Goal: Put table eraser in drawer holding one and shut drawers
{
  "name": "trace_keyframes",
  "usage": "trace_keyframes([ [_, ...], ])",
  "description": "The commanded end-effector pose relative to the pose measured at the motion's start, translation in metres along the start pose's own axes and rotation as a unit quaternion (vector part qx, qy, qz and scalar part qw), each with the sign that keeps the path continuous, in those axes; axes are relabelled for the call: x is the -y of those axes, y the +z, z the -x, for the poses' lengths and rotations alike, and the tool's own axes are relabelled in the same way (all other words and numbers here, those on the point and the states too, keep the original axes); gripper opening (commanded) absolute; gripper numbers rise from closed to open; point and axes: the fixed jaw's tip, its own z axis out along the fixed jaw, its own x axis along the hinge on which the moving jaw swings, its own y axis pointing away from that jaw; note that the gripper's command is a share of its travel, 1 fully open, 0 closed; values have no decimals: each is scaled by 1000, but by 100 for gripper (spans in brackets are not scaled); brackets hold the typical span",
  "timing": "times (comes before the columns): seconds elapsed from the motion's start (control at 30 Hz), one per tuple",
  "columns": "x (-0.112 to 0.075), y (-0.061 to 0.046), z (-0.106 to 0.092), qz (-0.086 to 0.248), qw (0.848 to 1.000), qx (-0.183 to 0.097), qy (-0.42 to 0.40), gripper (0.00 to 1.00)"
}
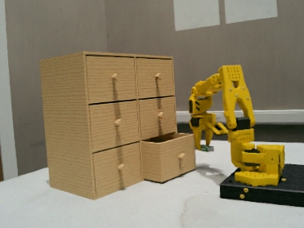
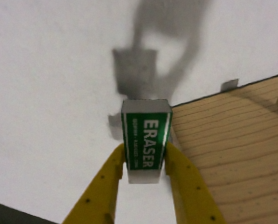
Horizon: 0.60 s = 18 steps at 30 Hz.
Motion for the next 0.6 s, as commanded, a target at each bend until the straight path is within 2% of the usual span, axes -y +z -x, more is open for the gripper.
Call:
trace_keyframes([
  [0.0,14,0,6,-3,1000,-2,18,0],
  [0.17,18,1,13,-3,998,-2,65,0],
  [0.57,18,1,13,-3,998,-2,65,0],
])
